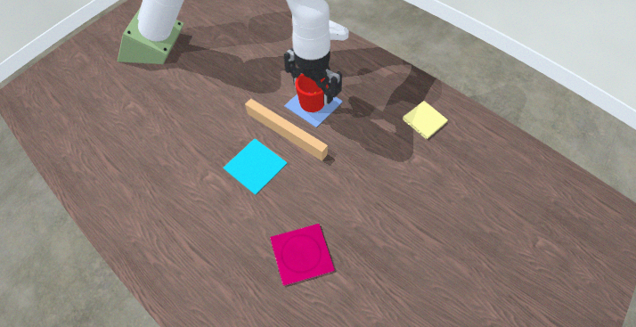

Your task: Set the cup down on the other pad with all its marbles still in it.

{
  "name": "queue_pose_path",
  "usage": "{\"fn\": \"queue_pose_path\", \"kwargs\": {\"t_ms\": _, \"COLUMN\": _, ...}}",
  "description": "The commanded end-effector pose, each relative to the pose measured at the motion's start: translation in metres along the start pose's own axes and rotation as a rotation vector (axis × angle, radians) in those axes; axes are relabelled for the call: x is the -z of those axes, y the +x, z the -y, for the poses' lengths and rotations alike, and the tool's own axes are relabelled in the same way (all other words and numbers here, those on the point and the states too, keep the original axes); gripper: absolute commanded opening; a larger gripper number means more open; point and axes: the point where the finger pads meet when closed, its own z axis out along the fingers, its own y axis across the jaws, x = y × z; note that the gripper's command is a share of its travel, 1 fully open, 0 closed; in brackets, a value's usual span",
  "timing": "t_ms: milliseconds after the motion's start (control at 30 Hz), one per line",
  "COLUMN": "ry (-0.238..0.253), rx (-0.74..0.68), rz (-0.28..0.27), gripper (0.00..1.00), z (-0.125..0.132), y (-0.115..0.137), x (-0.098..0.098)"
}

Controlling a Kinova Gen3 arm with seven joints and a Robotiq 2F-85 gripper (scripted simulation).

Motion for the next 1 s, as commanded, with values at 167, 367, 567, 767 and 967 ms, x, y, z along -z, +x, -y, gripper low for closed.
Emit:
{"fn": "queue_pose_path", "kwargs": {"t_ms": 167, "ry": -0.006, "rx": 0.002, "rz": 0.002, "gripper": 0.86, "z": -0.0008, "y": -0.0014, "x": -0.0005}}
{"fn": "queue_pose_path", "kwargs": {"t_ms": 367, "ry": -0.006, "rx": 0.002, "rz": 0.002, "gripper": 0.85, "z": -0.0008, "y": -0.0014, "x": -0.0005}}
{"fn": "queue_pose_path", "kwargs": {"t_ms": 567, "ry": -0.006, "rx": 0.002, "rz": 0.002, "gripper": 0.84, "z": -0.0008, "y": -0.0014, "x": -0.0005}}
{"fn": "queue_pose_path", "kwargs": {"t_ms": 767, "ry": -0.006, "rx": 0.002, "rz": 0.002, "gripper": 0.83, "z": -0.0008, "y": -0.0014, "x": -0.0005}}
{"fn": "queue_pose_path", "kwargs": {"t_ms": 967, "ry": -0.006, "rx": 0.002, "rz": 0.002, "gripper": 0.83, "z": -0.0008, "y": -0.0014, "x": -0.0005}}
